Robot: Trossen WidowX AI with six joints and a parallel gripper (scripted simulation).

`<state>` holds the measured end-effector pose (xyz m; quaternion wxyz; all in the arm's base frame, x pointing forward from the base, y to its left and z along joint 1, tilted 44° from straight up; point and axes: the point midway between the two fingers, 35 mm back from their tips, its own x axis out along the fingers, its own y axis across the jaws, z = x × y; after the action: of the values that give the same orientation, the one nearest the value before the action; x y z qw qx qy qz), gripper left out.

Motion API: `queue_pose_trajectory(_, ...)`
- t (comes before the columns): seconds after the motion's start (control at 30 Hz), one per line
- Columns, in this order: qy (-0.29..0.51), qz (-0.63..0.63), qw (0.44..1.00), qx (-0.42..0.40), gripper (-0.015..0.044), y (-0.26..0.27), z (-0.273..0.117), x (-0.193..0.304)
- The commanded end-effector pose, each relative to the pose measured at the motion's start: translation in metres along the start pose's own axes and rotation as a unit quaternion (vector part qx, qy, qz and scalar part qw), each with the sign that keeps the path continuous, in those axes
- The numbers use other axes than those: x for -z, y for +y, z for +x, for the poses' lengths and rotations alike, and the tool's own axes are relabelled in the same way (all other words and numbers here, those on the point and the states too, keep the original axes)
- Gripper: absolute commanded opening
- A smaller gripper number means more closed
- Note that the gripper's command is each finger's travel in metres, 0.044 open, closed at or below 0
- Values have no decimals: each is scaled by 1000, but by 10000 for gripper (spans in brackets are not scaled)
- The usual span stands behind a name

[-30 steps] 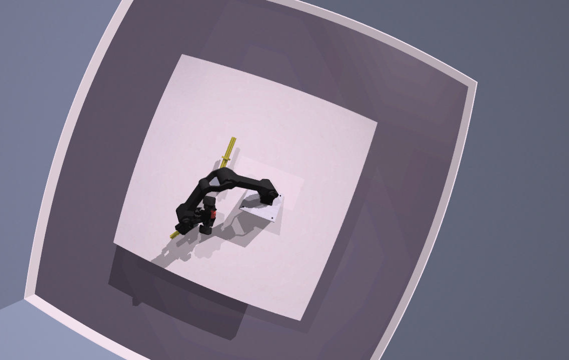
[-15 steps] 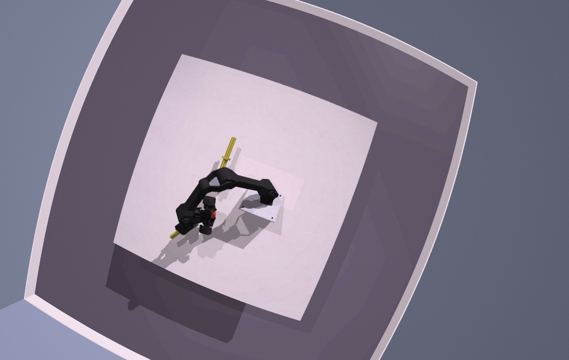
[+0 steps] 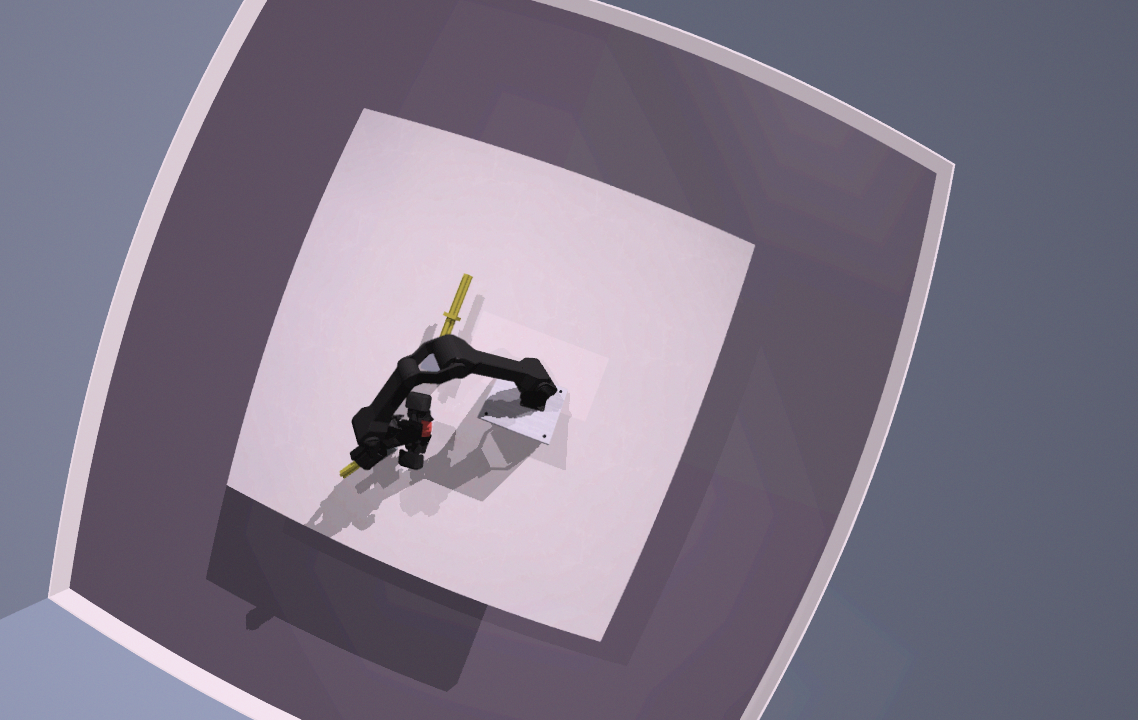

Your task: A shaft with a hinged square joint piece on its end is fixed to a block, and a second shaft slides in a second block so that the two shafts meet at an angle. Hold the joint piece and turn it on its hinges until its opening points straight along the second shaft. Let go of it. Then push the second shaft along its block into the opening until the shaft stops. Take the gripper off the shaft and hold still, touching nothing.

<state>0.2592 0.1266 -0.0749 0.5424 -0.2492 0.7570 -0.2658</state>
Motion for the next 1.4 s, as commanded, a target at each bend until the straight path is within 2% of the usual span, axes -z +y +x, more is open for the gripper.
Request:
queue_pose_trajectory(0.0, -1, -2, 1000, 0, 182, 0, 1, -1)
queue_pose_trajectory(0.87, -1, -2, 1000, 0, 182, 0, 1, -1)
queue_pose_trajectory(0.93, 0, 0, 1000, 0, 147, 0, 0, 0)
queue_pose_trajectory(1.1, 0, 0, 1000, 0, 147, 0, 0, 0)
queue_pose_trajectory(1.27, 0, 0, 1000, 0, 16, 0, 0, 0)
queue_pose_trajectory(1.37, 0, 0, 1000, 0, 0, 0, 0, 0)
